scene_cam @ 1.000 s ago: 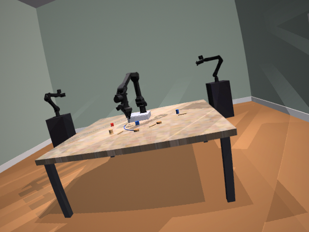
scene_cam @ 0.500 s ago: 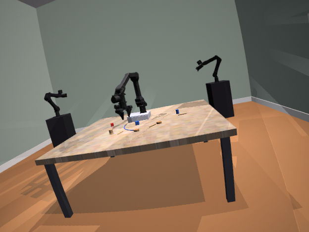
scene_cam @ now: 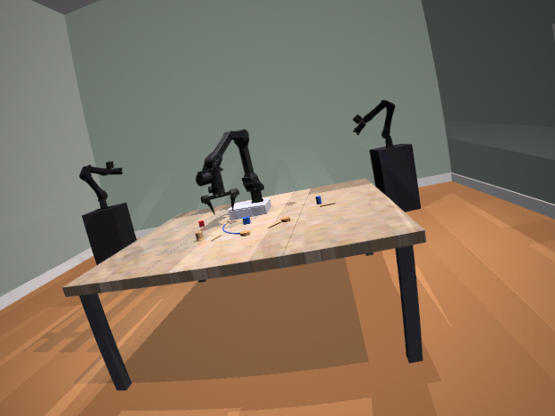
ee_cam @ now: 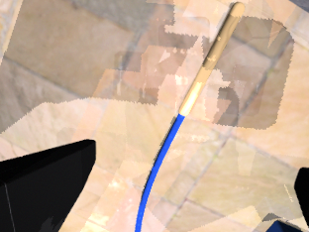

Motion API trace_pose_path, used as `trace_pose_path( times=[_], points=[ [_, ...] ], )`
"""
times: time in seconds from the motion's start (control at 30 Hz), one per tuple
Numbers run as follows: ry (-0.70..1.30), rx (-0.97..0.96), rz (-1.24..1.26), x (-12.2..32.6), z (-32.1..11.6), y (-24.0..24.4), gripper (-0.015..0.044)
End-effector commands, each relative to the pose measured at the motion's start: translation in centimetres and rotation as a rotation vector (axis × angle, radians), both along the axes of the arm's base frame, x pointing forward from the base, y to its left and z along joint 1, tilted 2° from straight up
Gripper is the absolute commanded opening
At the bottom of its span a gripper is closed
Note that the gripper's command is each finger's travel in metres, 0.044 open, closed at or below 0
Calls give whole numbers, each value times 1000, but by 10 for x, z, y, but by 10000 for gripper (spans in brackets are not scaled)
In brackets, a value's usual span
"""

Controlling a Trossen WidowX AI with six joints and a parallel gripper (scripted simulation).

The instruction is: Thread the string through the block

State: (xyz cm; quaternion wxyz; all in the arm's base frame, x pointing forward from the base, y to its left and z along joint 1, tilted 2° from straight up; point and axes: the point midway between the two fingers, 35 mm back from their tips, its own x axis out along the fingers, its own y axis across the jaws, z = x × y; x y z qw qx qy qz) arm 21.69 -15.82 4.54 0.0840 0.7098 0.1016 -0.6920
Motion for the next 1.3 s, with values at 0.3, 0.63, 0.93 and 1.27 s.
trace_pose_path(
  times=[0.3, 0.63, 0.93, 1.27],
  points=[
    [16, 6, -340, -10, -2, -7, 440],
    [16, 6, -340, -10, -2, -7, 230],
    [16, 6, -340, -10, -2, -7, 123],
    [16, 6, -340, -10, -5, -7, 123]
  ],
)
